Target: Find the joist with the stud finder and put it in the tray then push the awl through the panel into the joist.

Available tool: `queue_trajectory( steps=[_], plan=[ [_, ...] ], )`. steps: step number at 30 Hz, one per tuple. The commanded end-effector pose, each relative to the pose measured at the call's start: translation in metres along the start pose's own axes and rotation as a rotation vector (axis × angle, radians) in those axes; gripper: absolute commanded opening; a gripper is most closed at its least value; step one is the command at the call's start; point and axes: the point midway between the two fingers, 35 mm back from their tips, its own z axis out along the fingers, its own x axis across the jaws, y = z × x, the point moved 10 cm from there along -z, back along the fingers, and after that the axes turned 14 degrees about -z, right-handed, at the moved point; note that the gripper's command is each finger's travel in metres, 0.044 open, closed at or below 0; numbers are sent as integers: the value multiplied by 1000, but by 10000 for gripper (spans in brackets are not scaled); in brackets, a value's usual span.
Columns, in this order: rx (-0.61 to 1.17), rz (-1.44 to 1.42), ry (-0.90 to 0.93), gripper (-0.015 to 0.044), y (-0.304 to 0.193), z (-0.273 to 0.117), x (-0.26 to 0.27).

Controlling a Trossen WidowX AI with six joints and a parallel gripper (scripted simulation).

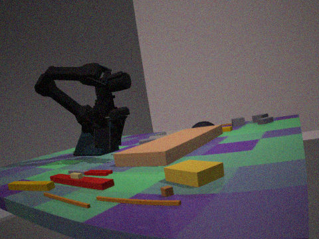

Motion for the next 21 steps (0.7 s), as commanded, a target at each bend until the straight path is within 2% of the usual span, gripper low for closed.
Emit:
queue_trajectory(
  steps=[1,21],
  plan=[
    [33,0,15,0,5,-1,-2],
    [155,-4,50,0,20,1,-6]
  ],
)
